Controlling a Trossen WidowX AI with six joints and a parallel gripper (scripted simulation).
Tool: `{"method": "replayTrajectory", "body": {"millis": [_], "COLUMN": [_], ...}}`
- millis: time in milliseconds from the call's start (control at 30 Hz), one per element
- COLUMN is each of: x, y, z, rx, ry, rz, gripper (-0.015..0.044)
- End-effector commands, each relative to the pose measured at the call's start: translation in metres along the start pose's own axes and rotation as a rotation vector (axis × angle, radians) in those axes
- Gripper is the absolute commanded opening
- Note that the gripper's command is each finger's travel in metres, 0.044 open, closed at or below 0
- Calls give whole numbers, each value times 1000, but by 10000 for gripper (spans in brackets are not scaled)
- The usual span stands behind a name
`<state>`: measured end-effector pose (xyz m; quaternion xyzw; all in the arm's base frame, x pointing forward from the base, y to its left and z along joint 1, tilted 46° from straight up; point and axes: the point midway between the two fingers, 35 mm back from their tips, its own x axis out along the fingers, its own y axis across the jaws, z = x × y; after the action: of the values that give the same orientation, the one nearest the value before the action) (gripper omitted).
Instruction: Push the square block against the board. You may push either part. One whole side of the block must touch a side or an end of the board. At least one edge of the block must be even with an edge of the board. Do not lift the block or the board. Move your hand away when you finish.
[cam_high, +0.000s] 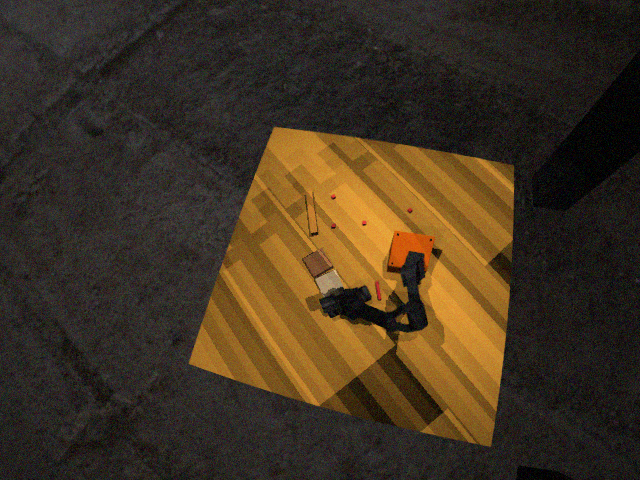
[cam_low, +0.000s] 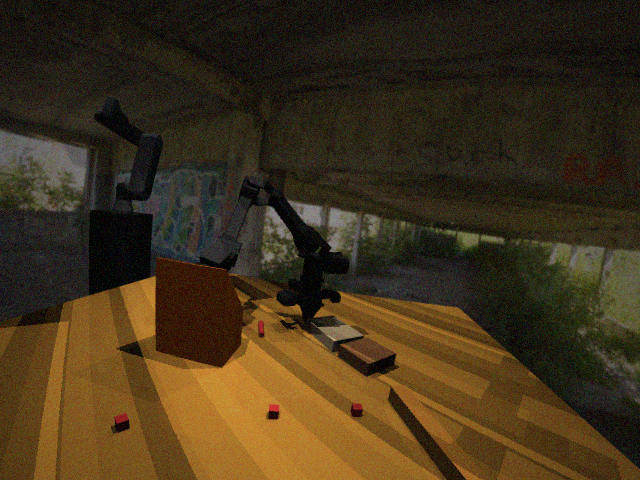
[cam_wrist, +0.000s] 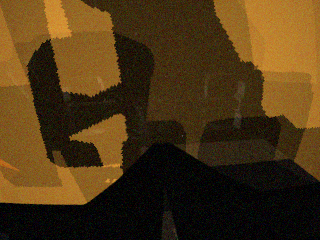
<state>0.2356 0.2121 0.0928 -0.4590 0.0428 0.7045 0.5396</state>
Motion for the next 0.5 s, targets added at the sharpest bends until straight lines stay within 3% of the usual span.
{"method": "replayTrajectory", "body": {"millis": [0, 467], "x": [0, 1], "y": [-2, -4], "z": [-6, -28], "rx": [-6, -7], "ry": [-2, 1], "rz": [-1, 1], "gripper": [0, 0]}}
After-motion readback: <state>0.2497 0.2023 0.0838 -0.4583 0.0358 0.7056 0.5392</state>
